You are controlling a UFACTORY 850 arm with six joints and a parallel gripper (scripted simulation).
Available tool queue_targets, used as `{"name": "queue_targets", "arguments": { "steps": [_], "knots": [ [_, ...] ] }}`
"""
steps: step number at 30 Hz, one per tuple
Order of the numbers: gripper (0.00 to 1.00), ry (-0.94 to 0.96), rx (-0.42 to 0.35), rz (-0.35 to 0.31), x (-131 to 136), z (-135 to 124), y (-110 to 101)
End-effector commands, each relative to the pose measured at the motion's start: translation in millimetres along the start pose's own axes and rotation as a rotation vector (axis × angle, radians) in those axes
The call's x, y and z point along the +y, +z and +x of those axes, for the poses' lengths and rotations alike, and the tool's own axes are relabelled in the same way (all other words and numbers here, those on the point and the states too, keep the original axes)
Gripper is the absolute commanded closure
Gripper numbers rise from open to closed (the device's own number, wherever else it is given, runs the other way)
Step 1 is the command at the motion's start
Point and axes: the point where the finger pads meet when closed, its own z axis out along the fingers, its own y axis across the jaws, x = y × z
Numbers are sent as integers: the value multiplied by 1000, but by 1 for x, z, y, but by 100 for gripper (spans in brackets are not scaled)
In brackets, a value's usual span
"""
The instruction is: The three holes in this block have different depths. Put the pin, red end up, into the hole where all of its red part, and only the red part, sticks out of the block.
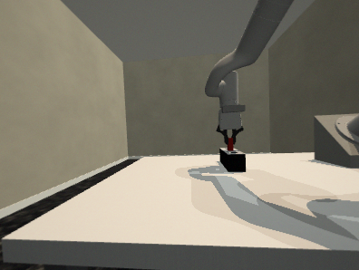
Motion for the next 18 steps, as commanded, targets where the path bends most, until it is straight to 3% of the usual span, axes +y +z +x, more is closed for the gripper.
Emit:
{"name": "queue_targets", "arguments": {
  "steps": [1, 18],
  "knots": [
    [100, 0, -1, 0, 0, 0, 1],
    [100, 0, -1, -1, 0, -1, 1]
  ]
}}
